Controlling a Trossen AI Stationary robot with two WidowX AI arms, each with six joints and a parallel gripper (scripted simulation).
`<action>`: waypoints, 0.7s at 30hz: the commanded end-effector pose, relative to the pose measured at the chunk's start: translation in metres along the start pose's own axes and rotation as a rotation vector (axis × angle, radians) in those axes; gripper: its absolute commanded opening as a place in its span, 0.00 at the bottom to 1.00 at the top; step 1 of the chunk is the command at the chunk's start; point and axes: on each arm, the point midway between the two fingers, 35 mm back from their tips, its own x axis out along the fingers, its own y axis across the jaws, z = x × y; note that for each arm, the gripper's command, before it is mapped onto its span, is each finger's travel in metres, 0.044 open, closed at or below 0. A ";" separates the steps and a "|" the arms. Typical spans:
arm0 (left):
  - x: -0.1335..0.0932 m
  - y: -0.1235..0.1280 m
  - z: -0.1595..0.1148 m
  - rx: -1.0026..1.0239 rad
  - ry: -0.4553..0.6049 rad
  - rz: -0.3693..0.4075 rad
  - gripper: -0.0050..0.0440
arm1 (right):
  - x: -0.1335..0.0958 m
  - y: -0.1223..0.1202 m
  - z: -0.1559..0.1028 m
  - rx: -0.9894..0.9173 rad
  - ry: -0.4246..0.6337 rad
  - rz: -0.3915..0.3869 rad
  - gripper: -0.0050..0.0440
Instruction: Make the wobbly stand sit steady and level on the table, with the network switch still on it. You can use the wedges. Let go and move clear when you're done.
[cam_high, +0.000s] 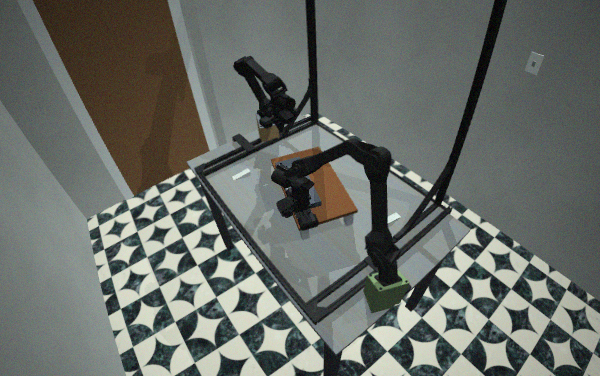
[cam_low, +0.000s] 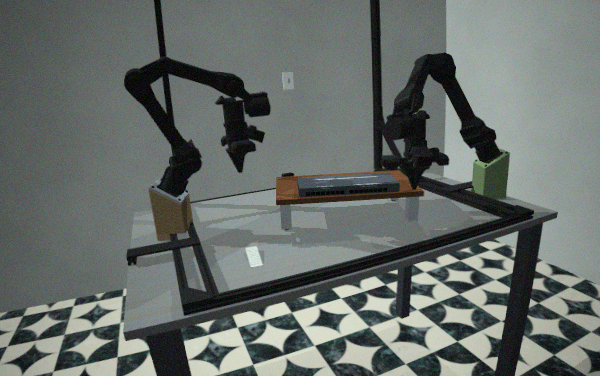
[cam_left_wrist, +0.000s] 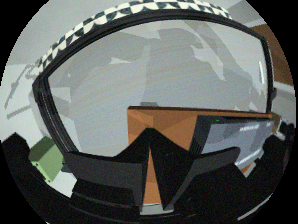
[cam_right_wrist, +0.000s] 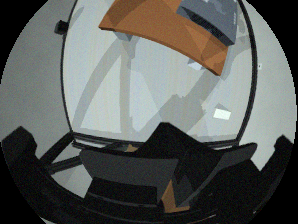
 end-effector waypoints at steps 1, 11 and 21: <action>0.002 0.001 0.000 -0.003 -0.001 0.006 0.10 | 0.000 0.000 0.000 0.000 0.000 0.000 0.10; 0.010 0.001 0.000 -0.003 -0.001 0.006 0.10 | 0.000 0.000 0.000 0.000 0.000 0.000 0.10; 0.010 0.001 0.000 -0.003 -0.001 0.006 0.10 | 0.000 0.000 0.000 0.000 0.000 0.000 0.10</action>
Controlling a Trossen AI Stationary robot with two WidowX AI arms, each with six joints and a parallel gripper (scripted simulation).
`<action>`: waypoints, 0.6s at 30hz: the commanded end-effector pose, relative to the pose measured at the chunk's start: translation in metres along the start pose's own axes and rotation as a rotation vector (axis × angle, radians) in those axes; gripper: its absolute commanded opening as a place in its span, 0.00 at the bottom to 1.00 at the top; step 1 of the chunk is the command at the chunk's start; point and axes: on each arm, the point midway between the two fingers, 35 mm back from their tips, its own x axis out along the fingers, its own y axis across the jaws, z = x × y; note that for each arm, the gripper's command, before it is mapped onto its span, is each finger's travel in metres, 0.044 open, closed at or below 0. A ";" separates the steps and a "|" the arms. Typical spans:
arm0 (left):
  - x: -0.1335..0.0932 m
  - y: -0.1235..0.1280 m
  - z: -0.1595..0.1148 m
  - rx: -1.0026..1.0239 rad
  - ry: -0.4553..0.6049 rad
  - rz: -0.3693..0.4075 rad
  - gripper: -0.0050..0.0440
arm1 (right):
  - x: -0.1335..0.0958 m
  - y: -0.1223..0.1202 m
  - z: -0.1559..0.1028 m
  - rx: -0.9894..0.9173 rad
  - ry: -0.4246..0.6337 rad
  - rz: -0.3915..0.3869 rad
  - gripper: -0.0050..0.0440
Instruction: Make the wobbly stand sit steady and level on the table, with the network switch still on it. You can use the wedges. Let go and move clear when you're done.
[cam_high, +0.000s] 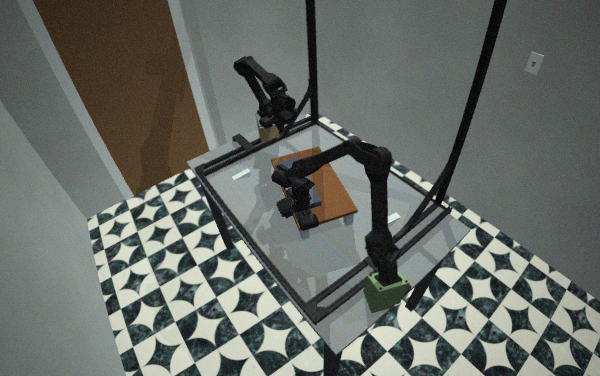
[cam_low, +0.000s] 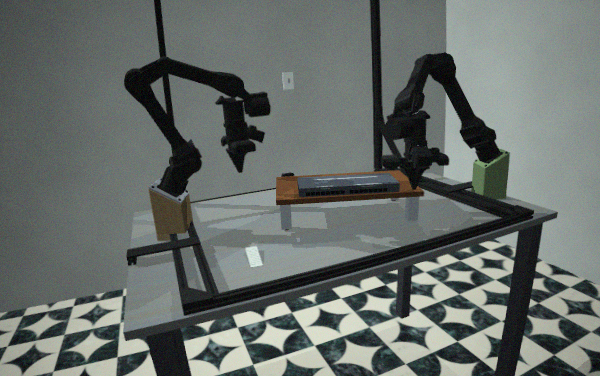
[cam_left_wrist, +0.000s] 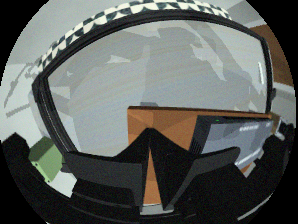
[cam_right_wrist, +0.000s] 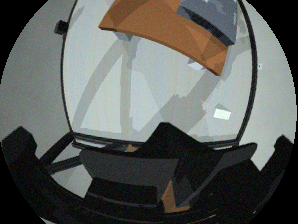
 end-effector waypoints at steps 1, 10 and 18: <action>0.010 0.001 0.000 0.001 0.002 0.011 0.10 | 0.000 0.000 0.000 0.000 0.000 0.000 0.10; 0.010 0.001 0.000 0.001 0.002 0.011 0.10 | 0.000 0.000 0.000 0.000 0.000 0.000 0.10; -0.066 0.000 0.001 -0.001 0.000 0.000 0.10 | 0.000 0.000 0.000 0.000 0.000 0.000 0.10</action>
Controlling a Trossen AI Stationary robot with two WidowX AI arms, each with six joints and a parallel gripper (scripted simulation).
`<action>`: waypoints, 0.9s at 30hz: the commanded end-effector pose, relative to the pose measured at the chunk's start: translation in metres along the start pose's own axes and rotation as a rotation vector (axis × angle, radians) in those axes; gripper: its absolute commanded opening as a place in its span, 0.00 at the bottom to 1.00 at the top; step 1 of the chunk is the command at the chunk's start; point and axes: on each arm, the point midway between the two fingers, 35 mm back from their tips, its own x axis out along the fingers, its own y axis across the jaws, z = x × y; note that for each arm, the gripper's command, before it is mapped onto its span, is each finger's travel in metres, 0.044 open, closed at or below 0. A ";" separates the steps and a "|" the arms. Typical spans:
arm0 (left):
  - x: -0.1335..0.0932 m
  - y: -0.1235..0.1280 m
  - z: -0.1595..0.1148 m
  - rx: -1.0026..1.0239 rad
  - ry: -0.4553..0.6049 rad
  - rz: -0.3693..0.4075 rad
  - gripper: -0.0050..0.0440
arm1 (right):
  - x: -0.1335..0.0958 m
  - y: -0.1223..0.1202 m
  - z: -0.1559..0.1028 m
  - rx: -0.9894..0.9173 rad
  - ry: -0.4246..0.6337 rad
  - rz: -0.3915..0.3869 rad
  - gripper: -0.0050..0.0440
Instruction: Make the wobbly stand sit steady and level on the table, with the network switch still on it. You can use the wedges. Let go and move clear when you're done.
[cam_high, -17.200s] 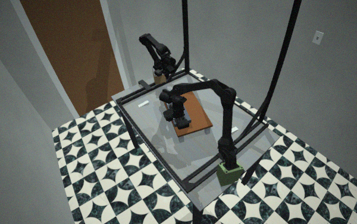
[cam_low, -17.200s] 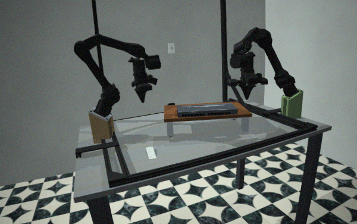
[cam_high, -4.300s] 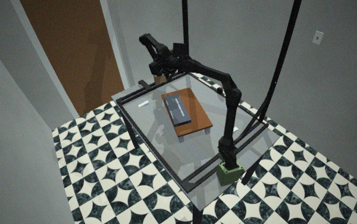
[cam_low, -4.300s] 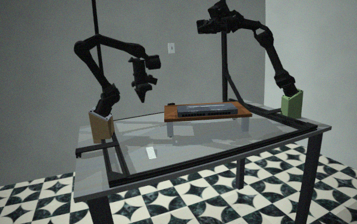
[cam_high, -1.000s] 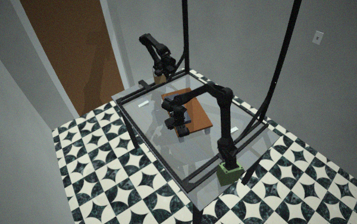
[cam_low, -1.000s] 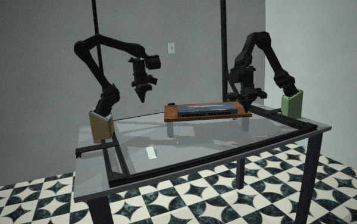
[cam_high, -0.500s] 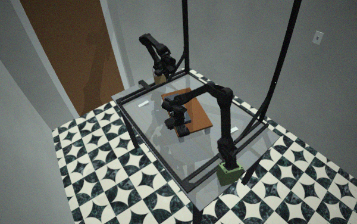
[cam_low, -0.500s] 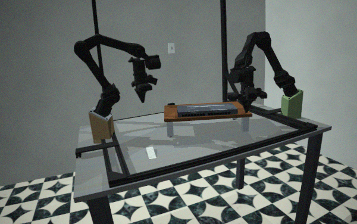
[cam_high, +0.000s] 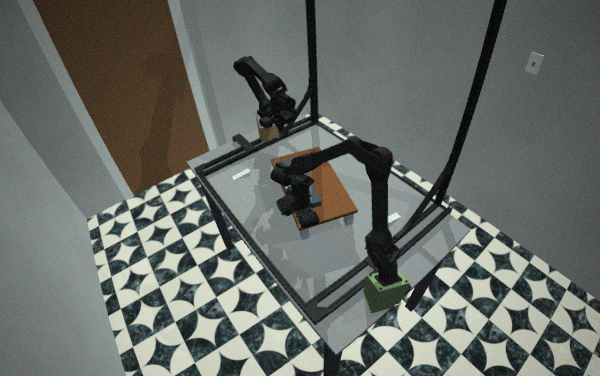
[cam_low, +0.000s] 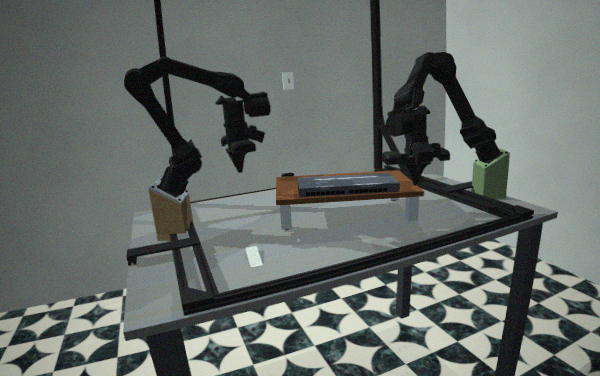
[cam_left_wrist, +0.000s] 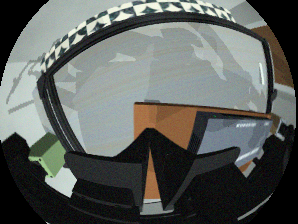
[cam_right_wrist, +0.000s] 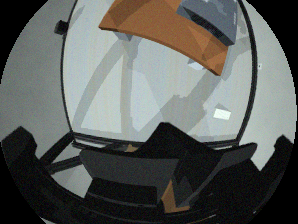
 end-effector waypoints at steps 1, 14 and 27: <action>-0.053 -0.003 0.001 0.007 -0.012 -0.023 0.10 | 0.000 0.000 0.000 0.000 0.000 0.000 0.10; -0.053 -0.003 0.001 0.007 -0.012 -0.023 0.10 | 0.000 0.000 0.000 0.000 0.000 0.000 0.10; -0.142 -0.109 0.056 0.402 -0.480 -0.376 0.10 | 0.000 0.000 0.000 0.000 0.000 0.000 0.10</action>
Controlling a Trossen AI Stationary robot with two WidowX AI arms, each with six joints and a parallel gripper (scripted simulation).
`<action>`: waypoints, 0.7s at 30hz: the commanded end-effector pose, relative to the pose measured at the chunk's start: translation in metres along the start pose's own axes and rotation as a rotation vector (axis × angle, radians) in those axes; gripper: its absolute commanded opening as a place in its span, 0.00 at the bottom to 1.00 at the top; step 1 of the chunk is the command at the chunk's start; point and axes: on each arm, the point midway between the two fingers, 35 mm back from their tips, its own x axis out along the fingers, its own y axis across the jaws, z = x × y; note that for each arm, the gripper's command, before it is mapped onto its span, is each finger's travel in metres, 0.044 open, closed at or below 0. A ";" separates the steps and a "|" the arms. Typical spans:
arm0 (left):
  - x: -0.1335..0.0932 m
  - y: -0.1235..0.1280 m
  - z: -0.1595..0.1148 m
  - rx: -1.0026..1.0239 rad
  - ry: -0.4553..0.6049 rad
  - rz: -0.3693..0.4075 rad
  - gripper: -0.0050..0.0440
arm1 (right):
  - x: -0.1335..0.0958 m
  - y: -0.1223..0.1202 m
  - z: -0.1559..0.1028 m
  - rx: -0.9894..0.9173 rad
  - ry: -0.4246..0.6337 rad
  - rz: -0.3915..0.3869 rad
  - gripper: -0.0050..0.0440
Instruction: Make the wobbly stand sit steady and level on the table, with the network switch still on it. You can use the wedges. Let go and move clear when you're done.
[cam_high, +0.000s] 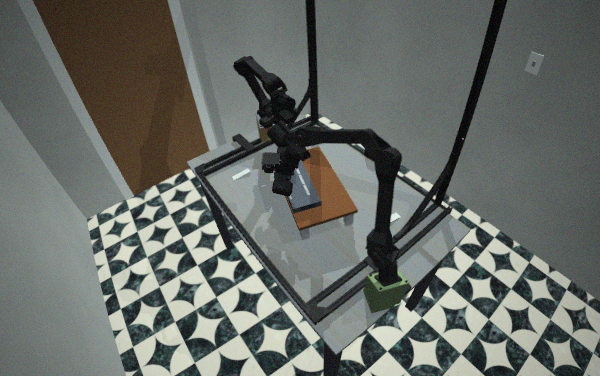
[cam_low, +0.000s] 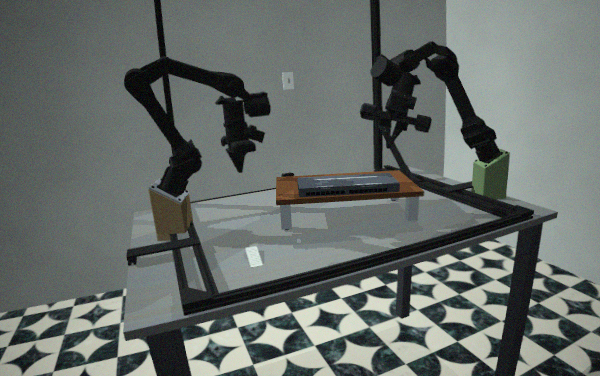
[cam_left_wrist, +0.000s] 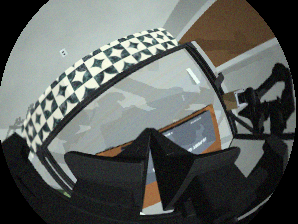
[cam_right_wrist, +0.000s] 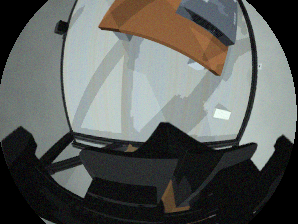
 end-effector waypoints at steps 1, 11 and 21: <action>-0.006 -0.020 0.022 0.073 -0.089 -0.061 0.10 | 0.000 0.000 0.000 0.000 0.000 0.000 0.10; -0.045 -0.068 0.061 0.228 -0.311 -0.195 0.10 | 0.000 0.000 0.000 0.000 0.000 0.000 0.10; -0.090 -0.110 0.093 0.364 -0.530 -0.303 0.10 | 0.000 0.000 0.000 0.000 0.000 0.000 0.10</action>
